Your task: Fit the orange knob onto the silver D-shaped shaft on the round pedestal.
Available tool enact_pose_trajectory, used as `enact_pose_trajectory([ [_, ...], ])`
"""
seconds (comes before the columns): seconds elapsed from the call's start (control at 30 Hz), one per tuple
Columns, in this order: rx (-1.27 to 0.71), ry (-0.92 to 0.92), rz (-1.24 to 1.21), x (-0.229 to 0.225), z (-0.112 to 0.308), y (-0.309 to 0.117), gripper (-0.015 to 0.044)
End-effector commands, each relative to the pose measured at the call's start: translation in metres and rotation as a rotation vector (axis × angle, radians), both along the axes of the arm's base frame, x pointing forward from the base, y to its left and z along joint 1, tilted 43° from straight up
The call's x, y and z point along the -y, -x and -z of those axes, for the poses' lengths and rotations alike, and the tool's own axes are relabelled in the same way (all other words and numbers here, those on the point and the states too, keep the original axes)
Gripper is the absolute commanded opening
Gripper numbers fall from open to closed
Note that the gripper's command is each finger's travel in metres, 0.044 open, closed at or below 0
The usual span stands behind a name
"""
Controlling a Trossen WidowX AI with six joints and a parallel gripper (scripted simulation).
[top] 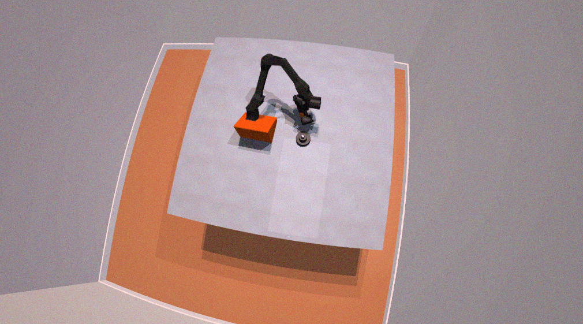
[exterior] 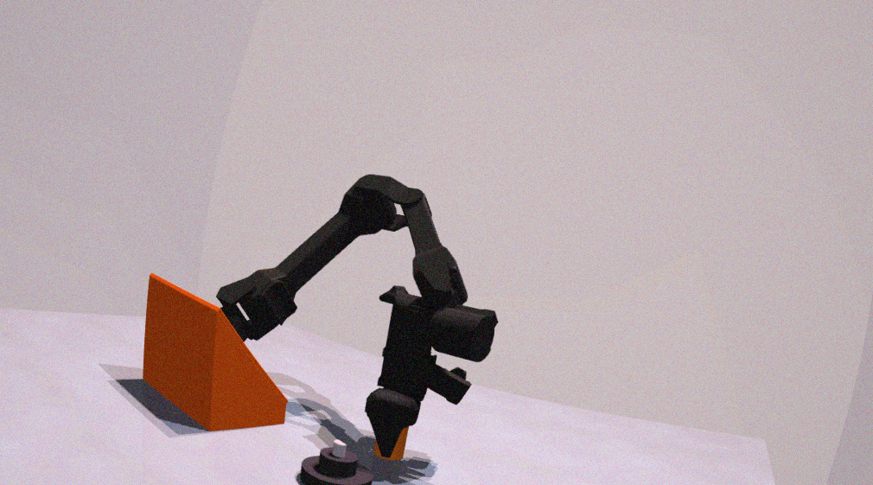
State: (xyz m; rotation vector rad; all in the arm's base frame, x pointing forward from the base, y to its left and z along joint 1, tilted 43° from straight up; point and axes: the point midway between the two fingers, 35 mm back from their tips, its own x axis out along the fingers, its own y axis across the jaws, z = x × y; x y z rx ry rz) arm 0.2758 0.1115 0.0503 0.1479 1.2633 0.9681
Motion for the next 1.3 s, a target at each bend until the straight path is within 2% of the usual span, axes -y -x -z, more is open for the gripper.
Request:
enact_pose_trajectory([
  [0.0,-0.007,-0.007,0.003,-0.005,0.004,0.002,0.044],
  [0.33,-0.007,-0.007,0.003,-0.005,0.004,0.002,0.0177],
  [0.57,-0.007,-0.007,0.003,-0.005,0.004,0.002,0.0131],
  [0.73,-0.006,-0.004,0.003,0.001,-0.001,-0.001,0.0],
  [1.27,-0.005,0.008,0.005,0.036,-0.034,-0.01,0.0],
])
